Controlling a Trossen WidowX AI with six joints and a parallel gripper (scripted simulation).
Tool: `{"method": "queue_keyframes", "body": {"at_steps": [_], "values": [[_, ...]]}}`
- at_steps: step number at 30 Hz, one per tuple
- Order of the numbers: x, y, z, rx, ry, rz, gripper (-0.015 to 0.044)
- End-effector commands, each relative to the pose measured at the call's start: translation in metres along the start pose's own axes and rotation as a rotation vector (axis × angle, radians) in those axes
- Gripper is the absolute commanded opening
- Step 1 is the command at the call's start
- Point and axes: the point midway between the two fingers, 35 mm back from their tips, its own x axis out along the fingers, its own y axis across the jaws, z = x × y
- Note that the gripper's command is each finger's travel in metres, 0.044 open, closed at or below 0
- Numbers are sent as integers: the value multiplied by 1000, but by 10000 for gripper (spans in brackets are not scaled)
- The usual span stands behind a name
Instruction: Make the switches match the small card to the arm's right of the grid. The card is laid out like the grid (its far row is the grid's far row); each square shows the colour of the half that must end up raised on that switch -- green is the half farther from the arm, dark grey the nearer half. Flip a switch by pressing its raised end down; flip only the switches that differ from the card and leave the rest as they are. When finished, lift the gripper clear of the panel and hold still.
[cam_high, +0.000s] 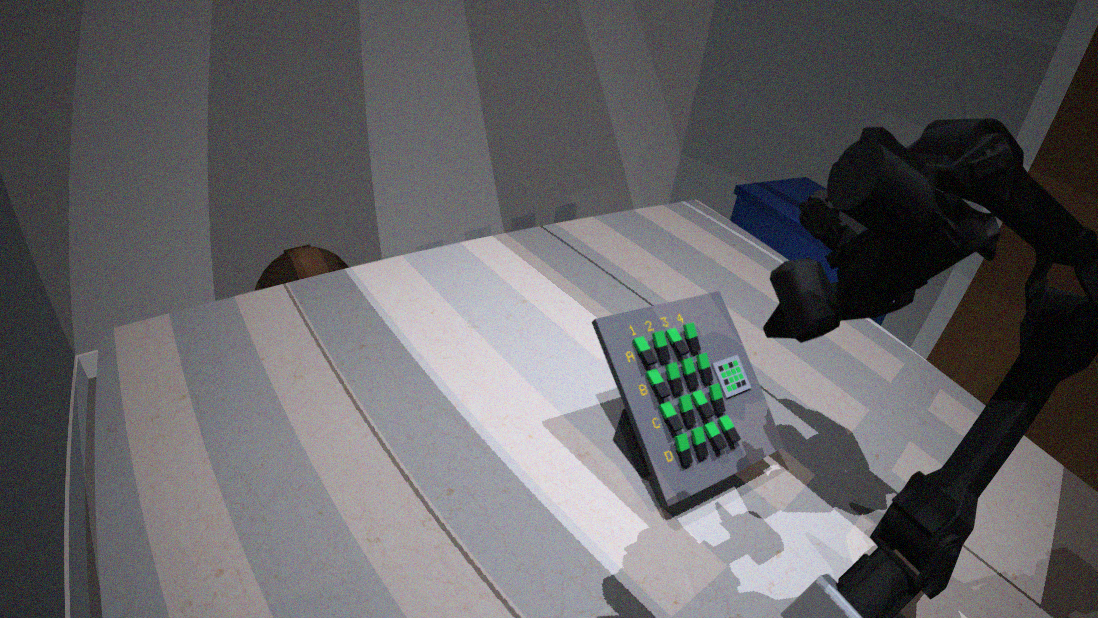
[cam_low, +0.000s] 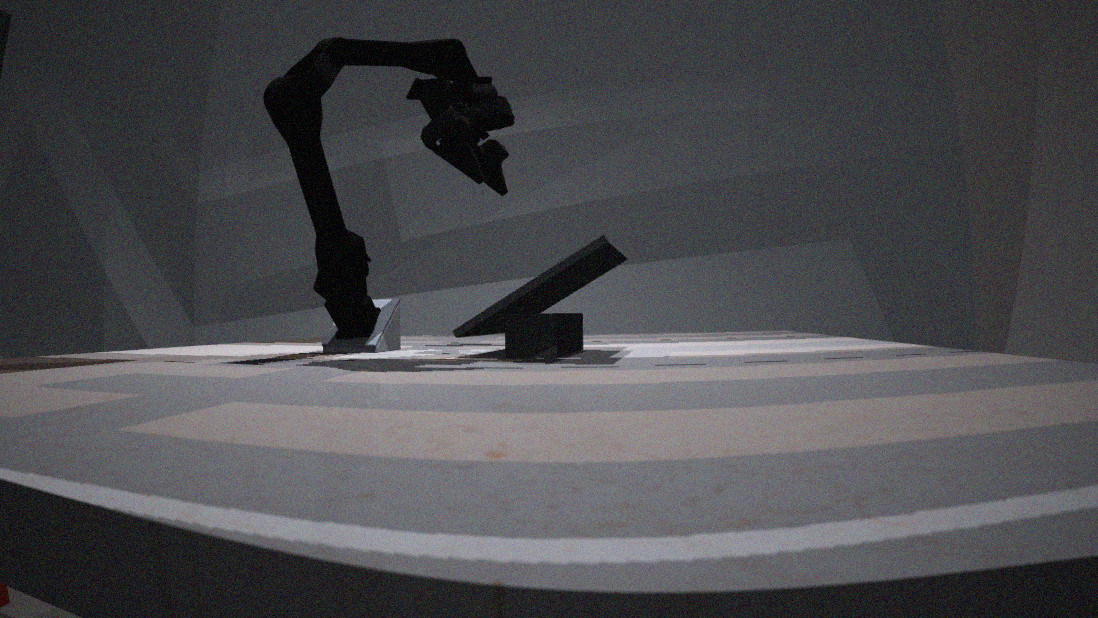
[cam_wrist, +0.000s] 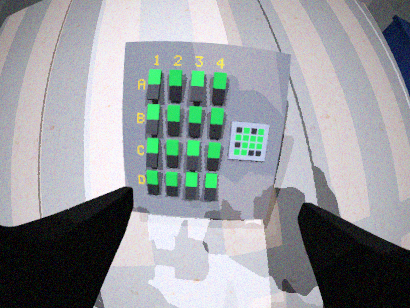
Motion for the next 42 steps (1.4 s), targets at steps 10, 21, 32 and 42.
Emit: {"method": "queue_keyframes", "body": {"at_steps": [10, 21, 32, 42], "values": [[90, 66, 1, -30, 13, 11, 138], [125, 66, 0, -30, -14, 11, 0], [140, 66, 0, -29, -15, 10, 0], [149, 66, 0, -29, -15, 10, 0]]}}
